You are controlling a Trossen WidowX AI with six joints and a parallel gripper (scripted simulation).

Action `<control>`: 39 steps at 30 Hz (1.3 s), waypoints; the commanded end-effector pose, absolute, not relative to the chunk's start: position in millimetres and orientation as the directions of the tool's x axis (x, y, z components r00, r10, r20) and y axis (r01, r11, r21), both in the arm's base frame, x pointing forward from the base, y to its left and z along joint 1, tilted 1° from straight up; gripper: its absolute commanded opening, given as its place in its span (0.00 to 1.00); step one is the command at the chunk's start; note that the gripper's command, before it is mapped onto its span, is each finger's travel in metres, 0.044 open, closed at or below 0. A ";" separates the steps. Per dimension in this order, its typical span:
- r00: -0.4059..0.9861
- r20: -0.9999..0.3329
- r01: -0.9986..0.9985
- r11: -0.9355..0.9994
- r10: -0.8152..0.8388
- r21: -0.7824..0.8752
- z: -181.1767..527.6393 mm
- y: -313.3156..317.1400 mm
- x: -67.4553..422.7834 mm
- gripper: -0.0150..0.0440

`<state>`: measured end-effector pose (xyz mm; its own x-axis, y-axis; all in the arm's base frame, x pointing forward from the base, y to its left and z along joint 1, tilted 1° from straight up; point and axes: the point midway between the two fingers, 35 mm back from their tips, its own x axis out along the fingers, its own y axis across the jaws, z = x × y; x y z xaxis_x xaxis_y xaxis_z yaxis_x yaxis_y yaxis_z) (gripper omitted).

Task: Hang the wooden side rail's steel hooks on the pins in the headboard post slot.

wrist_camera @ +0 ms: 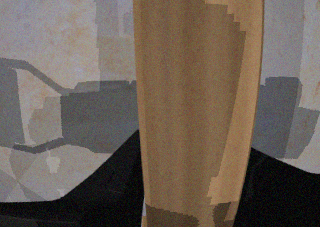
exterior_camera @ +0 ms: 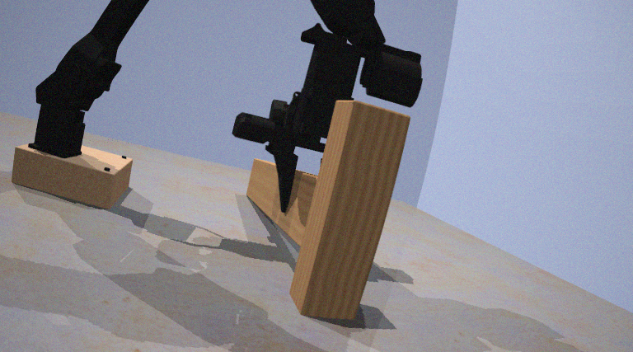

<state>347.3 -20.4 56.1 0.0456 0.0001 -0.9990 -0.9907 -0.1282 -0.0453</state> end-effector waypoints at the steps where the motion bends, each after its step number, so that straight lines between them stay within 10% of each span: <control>1: 0.053 -0.999 -0.990 -0.130 0.000 -0.053 57.4 -21.6 349.1 0.25; 39: 0.053 -0.999 -0.990 -0.130 -0.001 -0.053 58.2 -25.9 349.5 0.25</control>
<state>347.1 -25.0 55.6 0.0466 0.0013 -0.9989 -0.9909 -0.1261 -0.0463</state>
